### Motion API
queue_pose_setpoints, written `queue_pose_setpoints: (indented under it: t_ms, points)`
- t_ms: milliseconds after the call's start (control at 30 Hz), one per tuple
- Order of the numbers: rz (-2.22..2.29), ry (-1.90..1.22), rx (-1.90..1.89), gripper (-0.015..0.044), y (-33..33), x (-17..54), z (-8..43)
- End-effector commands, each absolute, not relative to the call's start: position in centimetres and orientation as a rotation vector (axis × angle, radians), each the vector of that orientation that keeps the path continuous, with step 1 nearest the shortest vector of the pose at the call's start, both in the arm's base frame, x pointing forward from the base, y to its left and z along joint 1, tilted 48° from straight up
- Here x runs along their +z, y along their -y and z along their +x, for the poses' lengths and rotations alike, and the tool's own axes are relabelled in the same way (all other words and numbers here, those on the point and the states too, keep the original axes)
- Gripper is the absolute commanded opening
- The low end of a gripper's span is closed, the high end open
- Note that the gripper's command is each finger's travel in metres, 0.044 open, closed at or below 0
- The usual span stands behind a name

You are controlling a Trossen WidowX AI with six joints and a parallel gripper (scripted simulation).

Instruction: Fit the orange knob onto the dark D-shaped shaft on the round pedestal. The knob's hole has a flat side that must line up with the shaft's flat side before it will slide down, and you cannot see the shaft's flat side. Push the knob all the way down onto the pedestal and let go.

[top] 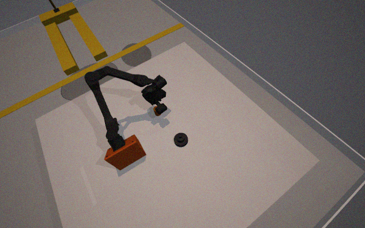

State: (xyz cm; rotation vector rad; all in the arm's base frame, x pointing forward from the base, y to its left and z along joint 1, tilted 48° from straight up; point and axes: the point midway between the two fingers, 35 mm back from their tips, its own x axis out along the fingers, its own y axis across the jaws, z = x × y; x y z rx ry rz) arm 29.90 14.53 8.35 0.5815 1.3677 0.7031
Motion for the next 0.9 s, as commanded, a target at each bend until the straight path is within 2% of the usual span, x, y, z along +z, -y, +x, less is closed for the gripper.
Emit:
queue_pose_setpoints:
  t_ms: [0,767,867]
  points:
    - [0.585,-1.382,0.696,0.0440,-15.0,7.6,29.7]
    - [0.590,-1.381,0.699,0.0440,-17.6,5.4,29.6]
    - [0.590,-1.381,0.699,0.0361,-17.6,5.4,29.6]
